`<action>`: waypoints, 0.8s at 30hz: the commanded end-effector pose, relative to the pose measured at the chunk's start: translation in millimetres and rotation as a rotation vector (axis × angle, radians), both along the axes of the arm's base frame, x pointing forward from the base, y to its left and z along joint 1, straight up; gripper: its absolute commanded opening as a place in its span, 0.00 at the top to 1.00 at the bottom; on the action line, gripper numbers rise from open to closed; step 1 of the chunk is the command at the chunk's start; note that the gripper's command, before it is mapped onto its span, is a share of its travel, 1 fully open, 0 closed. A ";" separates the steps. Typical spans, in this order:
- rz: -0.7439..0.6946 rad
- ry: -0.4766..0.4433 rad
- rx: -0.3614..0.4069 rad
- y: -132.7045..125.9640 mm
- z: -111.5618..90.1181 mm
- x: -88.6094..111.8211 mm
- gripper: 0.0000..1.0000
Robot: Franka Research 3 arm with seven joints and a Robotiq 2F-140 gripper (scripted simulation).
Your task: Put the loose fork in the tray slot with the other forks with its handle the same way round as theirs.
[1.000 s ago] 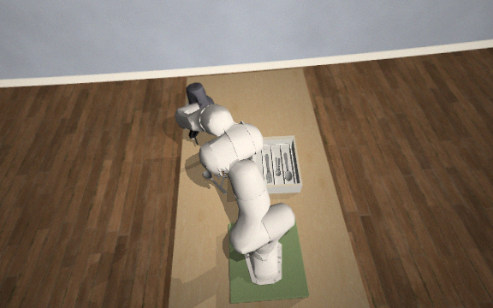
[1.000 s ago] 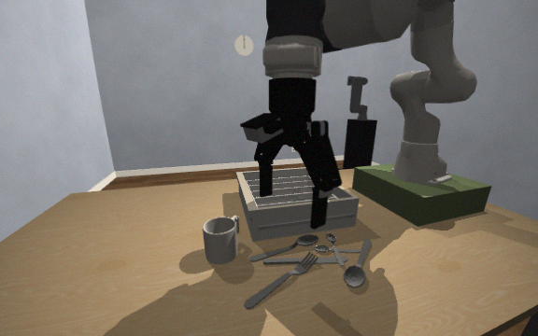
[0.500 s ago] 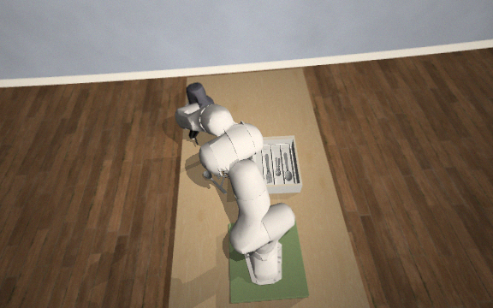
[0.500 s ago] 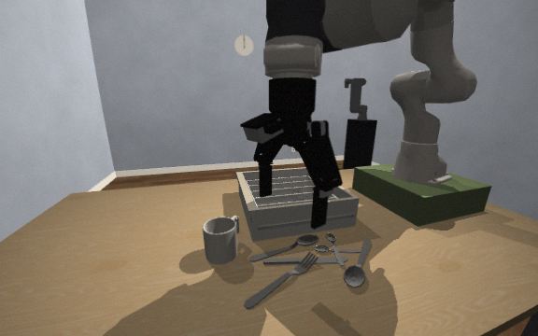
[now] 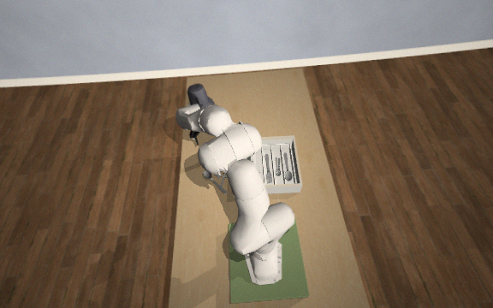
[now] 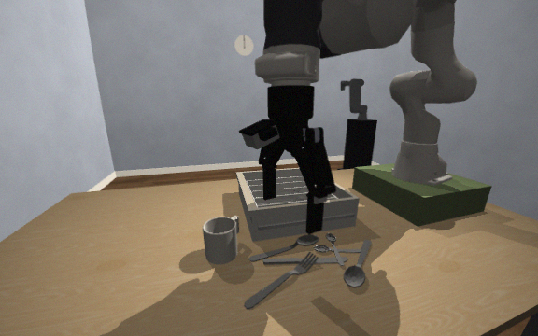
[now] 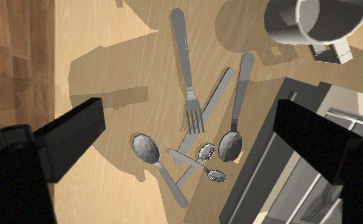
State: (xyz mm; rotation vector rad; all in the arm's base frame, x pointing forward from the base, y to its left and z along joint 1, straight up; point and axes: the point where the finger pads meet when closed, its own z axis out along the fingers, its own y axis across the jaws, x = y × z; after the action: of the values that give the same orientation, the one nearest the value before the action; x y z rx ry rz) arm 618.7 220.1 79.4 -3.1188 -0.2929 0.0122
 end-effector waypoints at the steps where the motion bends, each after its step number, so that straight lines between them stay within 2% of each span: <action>1: -0.167 0.004 -0.002 1.8 -3.5 -0.8 0.00; 11: -0.341 0.013 -0.004 1.4 -10.3 -1.8 0.00; 13: -0.341 0.013 -0.004 1.4 -10.3 -1.8 0.00; 24: -0.560 0.023 -0.008 0.9 -18.2 -2.9 0.00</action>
State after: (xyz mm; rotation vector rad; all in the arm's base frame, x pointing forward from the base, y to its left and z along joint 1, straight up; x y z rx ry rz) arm 615.5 219.1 63.0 -3.1127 0.3483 0.0457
